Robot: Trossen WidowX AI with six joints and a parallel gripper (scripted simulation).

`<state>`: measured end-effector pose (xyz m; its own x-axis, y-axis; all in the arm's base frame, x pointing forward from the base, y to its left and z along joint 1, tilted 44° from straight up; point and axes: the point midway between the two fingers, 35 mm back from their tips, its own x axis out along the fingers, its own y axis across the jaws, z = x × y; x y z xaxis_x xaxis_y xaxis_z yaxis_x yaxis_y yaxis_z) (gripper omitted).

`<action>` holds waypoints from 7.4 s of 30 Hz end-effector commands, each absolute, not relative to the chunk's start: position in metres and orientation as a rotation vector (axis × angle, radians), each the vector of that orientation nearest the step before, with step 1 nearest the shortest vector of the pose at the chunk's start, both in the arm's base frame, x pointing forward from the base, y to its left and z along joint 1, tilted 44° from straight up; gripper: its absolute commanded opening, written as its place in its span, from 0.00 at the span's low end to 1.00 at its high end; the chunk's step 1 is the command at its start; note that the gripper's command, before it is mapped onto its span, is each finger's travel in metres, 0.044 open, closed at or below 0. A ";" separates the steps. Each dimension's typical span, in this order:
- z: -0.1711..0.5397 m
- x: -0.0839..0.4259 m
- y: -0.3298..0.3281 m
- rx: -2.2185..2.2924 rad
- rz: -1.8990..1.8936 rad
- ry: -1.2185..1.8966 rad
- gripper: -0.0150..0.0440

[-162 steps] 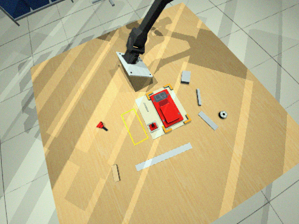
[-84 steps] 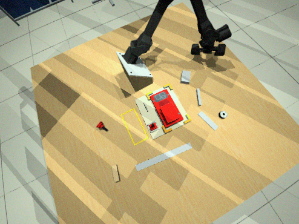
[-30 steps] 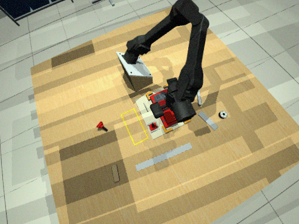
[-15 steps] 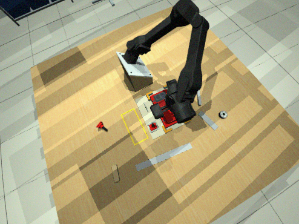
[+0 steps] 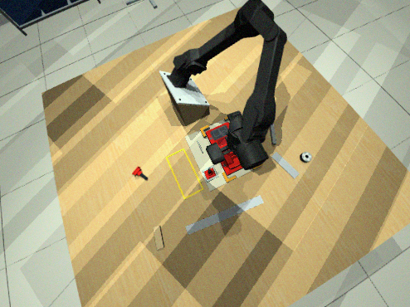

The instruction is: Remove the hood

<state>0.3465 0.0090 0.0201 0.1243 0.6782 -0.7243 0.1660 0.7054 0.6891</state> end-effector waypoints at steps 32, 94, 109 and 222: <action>0.002 0.348 0.029 0.761 0.431 1.431 1.00; -0.008 0.350 0.037 0.754 0.432 1.429 0.36; -0.001 0.349 0.030 0.754 0.431 1.429 0.25; -0.117 0.287 -0.130 0.746 0.421 1.431 0.25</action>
<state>0.2868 -0.1323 -0.1151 0.1209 0.6693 -0.7331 0.1637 0.7150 0.6797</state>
